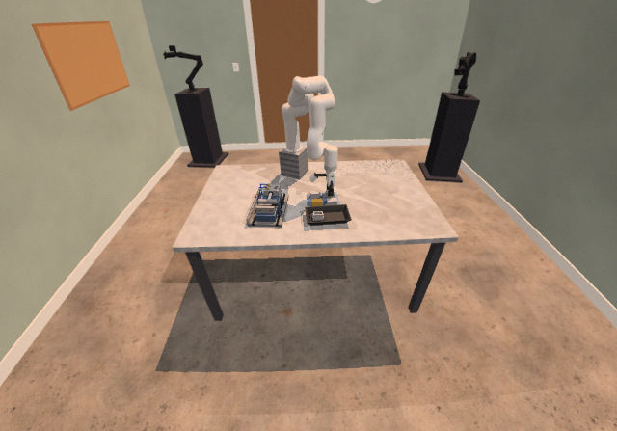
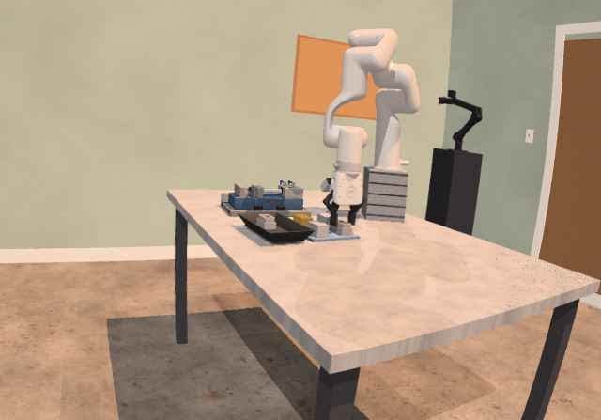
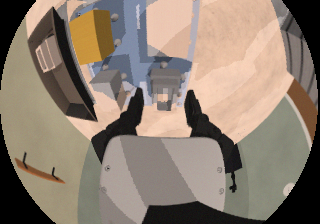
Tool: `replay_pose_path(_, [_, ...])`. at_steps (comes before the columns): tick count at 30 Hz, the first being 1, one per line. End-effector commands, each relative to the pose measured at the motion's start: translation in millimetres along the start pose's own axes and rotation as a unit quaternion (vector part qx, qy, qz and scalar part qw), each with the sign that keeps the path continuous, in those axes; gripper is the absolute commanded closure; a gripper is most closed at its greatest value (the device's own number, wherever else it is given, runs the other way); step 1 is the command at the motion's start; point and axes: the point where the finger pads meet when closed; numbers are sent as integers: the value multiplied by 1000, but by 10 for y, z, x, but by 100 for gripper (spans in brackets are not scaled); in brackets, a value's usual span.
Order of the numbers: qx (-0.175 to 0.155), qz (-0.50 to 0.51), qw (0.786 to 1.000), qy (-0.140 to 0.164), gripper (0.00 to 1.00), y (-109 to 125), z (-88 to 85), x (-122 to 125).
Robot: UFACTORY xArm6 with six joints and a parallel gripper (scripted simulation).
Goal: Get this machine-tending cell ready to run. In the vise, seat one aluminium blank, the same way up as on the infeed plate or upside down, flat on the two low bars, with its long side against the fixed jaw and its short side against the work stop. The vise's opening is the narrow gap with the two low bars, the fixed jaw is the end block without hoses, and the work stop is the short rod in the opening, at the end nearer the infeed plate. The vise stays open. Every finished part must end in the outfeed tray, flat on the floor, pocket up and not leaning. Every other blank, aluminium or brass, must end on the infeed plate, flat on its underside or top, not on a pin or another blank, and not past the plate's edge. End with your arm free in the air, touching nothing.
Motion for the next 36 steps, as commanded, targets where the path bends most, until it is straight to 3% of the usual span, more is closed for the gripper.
replay_pose_path(1, [0,0,1000,-2,31,4,-9,-14])
replay_pose_path(4, [0,0,1000,-2,31,4,-9,-14])
replay_pose_path(5, [0,0,1000,-2,100,4,-9,-14])
replay_pose_path(36, [0,0,1000,-2,100,4,-9,-14])
Point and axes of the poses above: the point where the finger pads meet when closed, its own z axis out along the fingers, its own x axis across the jaws, y = z × x, and after that the axes turned 15 degrees about -z, right-handed
